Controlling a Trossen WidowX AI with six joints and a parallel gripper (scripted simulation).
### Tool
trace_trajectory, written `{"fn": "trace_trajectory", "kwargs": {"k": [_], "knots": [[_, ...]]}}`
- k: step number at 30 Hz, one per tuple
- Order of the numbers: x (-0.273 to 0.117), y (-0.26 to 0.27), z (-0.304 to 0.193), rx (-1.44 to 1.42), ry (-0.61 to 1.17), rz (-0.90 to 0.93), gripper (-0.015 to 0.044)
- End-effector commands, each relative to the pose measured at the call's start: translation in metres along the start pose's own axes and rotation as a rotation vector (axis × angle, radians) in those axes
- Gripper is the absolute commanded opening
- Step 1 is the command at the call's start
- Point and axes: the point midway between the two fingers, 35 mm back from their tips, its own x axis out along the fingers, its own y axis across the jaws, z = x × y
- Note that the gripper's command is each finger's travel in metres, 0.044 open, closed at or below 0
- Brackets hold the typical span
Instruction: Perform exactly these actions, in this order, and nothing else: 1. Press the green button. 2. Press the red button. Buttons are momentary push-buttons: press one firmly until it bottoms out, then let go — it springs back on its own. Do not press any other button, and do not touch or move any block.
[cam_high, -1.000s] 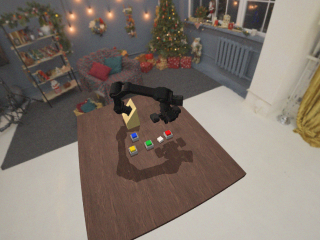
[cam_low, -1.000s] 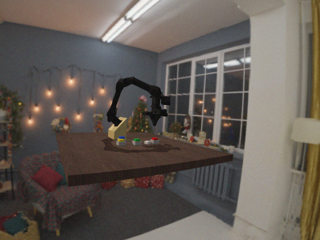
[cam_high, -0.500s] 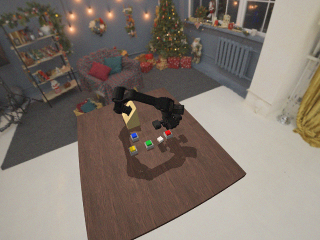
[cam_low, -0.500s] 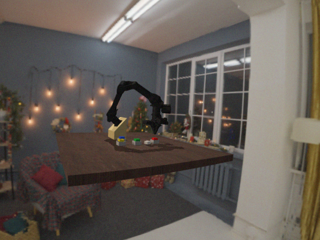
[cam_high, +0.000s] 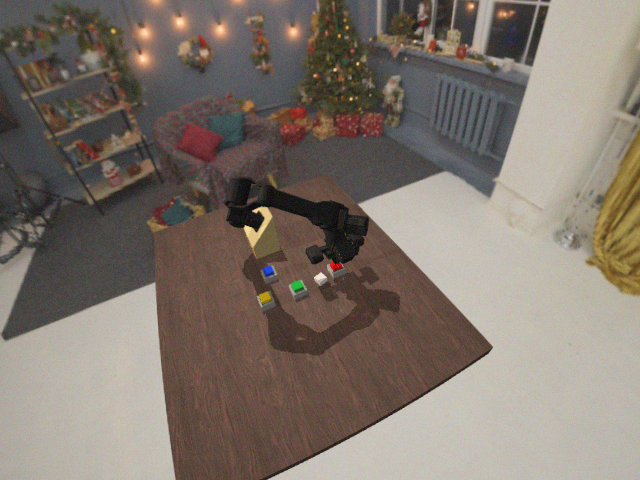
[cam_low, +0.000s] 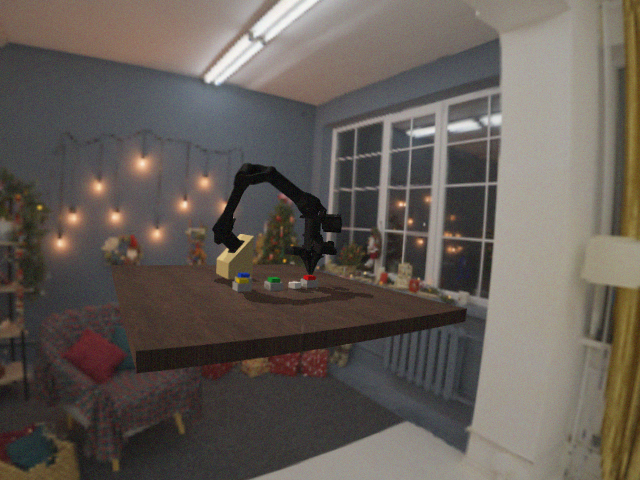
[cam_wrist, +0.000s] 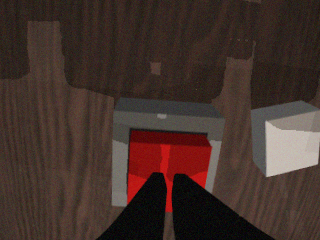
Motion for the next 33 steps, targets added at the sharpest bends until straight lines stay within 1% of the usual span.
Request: {"fn": "trace_trajectory", "kwargs": {"k": [1,26,27,29,33], "knots": [[0.010,-0.001,-0.002,-0.009,0.000,-0.010,0.0020],[0.014,-0.001,-0.002,-0.009,0.000,-0.010,0.0020],[0.008,0.000,-0.001,-0.003,-0.001,-0.005,0.0020],[-0.016,0.000,-0.002,-0.008,0.000,-0.008,0.0020],[-0.020,0.000,-0.002,-0.009,0.000,-0.008,0.0020]]}}
